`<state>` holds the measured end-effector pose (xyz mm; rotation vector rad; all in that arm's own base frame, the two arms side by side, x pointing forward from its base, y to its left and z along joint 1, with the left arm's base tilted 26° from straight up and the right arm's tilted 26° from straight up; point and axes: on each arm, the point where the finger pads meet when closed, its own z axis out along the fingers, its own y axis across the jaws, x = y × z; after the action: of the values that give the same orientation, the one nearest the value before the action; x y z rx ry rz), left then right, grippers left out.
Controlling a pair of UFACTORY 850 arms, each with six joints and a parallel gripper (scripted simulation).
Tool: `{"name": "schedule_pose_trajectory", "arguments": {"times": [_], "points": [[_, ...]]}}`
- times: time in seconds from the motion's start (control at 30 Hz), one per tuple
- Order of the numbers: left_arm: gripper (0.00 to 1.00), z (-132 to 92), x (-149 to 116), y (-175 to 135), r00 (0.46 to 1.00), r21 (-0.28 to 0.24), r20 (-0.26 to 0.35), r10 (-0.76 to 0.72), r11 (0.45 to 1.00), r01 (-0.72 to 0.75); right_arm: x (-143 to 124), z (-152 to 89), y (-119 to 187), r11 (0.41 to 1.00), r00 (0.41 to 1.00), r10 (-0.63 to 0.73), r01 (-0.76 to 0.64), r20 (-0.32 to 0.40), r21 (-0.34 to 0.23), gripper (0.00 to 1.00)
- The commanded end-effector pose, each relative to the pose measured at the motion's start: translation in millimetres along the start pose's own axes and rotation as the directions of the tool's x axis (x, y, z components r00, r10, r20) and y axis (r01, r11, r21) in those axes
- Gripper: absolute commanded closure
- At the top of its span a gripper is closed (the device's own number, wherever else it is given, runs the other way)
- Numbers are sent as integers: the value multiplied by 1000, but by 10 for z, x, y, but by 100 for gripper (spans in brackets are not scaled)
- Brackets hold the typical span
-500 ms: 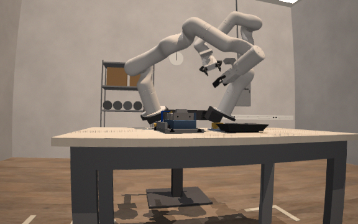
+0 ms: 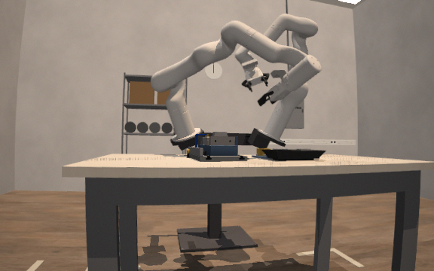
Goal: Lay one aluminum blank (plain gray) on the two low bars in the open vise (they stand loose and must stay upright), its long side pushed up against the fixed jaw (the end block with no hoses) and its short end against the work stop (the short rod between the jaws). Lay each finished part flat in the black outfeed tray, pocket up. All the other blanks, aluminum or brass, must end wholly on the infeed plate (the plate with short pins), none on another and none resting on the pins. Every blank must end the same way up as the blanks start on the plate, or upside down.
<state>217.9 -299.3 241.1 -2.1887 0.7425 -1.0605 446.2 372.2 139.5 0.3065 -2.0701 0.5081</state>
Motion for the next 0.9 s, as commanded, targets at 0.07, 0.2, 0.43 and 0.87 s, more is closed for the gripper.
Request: {"name": "schedule_pose_trajectory", "arguments": {"times": [0.07, 0.2, 0.43, 0.87], "points": [[0, -4, 8, 2, 1000, -1, -1, -1, 1000, 1, 7, -10, 2, 1000, 1000, -1, 1, 2, 0, 0], [0, -3, 8, 0, 1000, 0, 0, -2, 1000, 2, 7, -10, 2, 1000, 1000, -1, 1, 2, 0, 0], [0, 12, 12, -16, 1000, 2, 6, -4, 1000, 4, 7, -10, 2, 1000, 1000, -1, 1, 2, 0, 0], [0, 100, 31, -117, 999, 18, 42, -21, 1000, 20, 7, -10, 2, 1000, 1000, -1, 1, 2, 0, 0]]}}
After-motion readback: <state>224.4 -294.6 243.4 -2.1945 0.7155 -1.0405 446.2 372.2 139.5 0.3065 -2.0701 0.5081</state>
